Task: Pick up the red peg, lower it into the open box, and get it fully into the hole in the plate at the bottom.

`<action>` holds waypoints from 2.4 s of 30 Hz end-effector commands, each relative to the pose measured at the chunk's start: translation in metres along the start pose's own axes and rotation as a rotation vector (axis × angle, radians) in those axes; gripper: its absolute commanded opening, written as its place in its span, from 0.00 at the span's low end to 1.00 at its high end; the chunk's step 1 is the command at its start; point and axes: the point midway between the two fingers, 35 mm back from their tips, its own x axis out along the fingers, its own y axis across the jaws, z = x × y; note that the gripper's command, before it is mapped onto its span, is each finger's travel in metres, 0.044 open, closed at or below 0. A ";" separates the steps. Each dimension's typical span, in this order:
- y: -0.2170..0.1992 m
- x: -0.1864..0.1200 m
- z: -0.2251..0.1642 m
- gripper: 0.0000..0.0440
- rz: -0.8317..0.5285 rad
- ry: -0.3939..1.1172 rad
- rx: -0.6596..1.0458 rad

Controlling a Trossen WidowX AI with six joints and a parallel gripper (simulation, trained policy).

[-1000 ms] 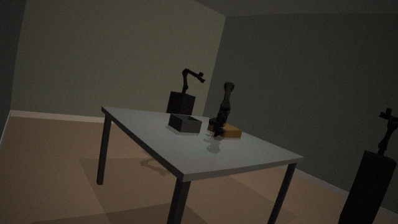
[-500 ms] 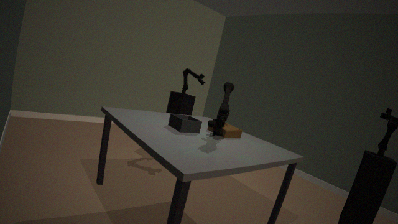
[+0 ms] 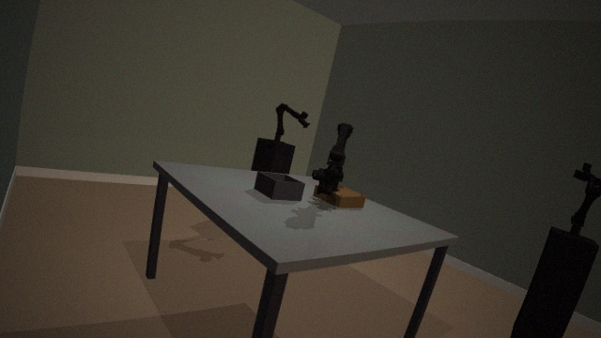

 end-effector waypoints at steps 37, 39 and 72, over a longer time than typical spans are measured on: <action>-0.060 -0.006 0.168 0.00 0.093 -0.080 0.395; -0.061 0.000 0.175 0.00 0.104 -0.077 0.393; -0.048 0.063 0.221 0.66 0.270 0.024 0.147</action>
